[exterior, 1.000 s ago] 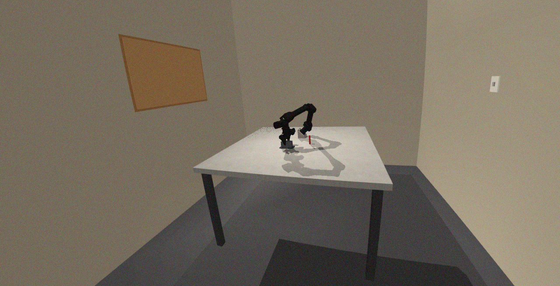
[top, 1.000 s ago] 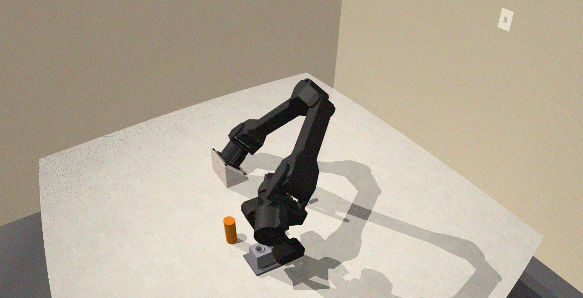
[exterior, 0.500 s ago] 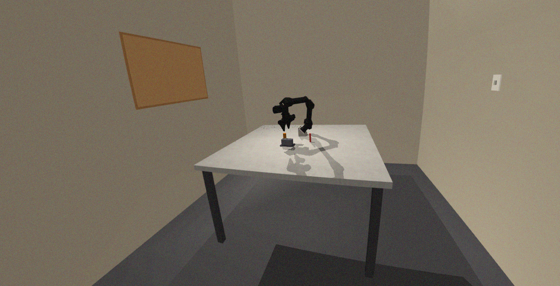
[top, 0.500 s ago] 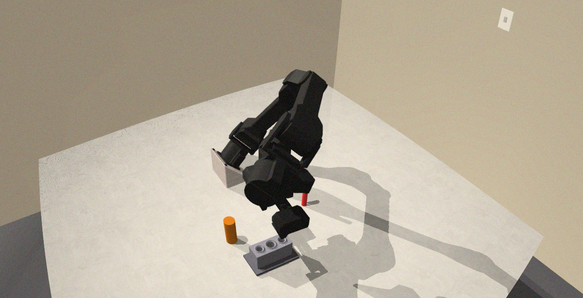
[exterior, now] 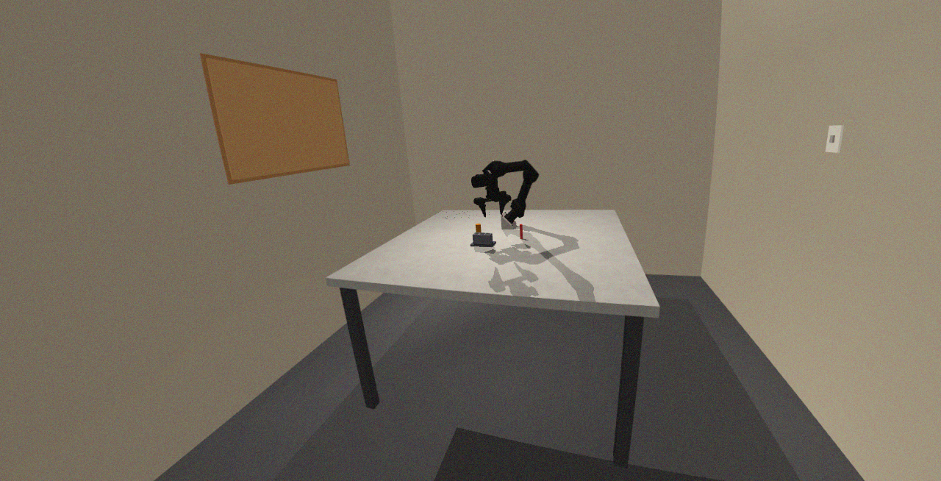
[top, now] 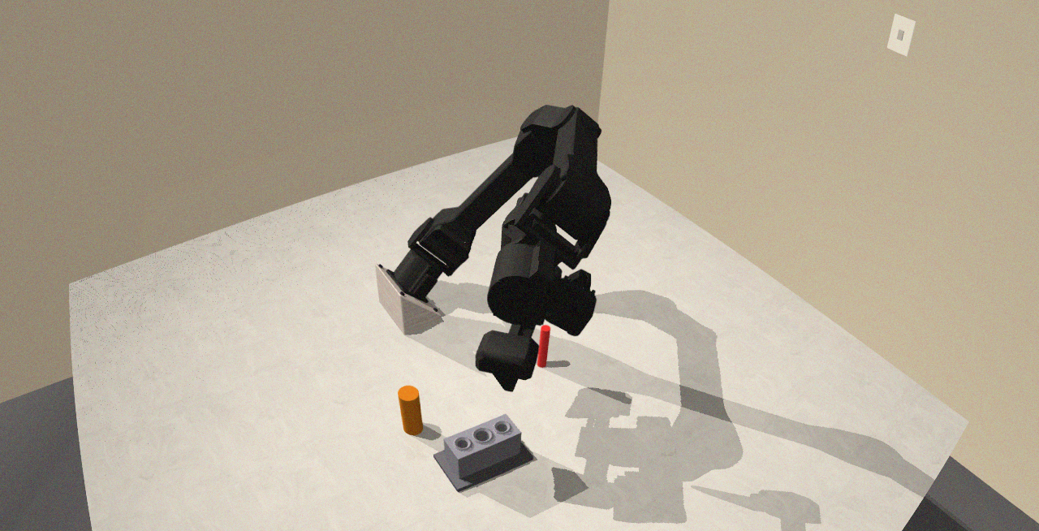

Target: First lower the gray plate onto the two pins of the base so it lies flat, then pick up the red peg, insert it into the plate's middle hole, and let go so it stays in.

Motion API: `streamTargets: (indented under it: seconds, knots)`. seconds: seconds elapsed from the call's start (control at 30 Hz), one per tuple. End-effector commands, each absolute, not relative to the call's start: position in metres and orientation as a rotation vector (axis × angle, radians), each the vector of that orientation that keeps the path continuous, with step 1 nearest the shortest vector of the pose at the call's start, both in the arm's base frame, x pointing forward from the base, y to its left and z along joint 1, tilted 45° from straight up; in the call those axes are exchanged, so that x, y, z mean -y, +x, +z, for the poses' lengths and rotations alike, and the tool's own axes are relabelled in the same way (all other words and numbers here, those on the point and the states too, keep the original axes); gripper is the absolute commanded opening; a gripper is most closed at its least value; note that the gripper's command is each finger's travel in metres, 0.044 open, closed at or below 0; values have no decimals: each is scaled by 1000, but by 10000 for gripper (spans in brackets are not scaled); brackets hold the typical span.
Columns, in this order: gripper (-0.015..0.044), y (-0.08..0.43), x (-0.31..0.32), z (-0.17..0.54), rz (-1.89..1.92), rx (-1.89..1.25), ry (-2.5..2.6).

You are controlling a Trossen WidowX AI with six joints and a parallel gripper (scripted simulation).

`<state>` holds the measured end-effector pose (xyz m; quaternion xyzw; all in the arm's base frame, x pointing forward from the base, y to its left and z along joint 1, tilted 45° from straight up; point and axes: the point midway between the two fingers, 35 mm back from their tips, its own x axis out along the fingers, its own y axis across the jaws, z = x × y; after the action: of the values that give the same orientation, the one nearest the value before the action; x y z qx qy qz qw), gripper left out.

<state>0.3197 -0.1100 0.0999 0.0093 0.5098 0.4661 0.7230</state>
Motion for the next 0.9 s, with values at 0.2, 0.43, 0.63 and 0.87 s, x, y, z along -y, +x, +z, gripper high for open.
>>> streamTargets:
  seconds: [0.2,0.43,0.63,0.87]
  knots:
    - [440,272,52,156,367,-1507,803]
    - [440,252,33,168,121,-1575,1052]
    - [440,232,17,176,-115,-1613,1277]
    - [440,223,10,178,-230,-1623,1383]
